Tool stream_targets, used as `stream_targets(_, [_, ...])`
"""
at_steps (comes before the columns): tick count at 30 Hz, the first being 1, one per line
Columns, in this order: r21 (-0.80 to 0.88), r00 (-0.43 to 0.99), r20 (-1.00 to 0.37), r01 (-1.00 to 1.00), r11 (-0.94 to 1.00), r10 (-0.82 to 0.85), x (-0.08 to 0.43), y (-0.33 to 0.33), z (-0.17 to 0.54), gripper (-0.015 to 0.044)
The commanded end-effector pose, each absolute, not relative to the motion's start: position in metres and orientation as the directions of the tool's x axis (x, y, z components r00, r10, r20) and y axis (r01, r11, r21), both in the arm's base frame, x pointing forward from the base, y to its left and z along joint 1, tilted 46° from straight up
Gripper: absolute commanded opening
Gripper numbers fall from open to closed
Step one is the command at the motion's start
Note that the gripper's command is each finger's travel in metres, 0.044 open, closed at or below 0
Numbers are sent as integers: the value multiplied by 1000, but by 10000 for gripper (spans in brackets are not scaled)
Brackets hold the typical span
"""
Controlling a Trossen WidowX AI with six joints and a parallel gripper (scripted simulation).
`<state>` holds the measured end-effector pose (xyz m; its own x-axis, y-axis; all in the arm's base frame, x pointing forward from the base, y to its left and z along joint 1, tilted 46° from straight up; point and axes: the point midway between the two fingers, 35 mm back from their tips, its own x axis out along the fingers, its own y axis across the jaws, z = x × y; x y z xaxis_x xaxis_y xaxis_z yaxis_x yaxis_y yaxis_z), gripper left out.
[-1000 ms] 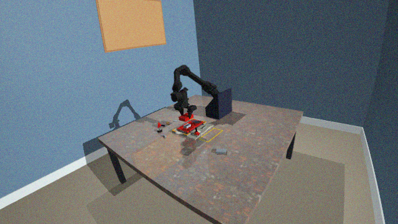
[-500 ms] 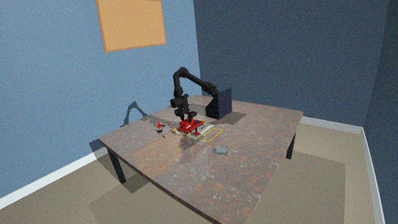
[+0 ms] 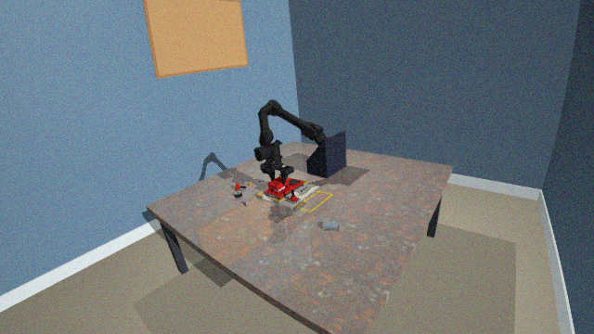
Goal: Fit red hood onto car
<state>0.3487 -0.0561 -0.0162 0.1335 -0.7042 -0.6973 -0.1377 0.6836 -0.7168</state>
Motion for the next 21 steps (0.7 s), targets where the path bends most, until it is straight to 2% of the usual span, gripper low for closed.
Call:
stream_targets(1, [-719,134,-695,-142,681,-706,349,-57,-16,0])
stream_targets(21, [-719,134,-695,-142,681,-706,349,-59,-19,0])
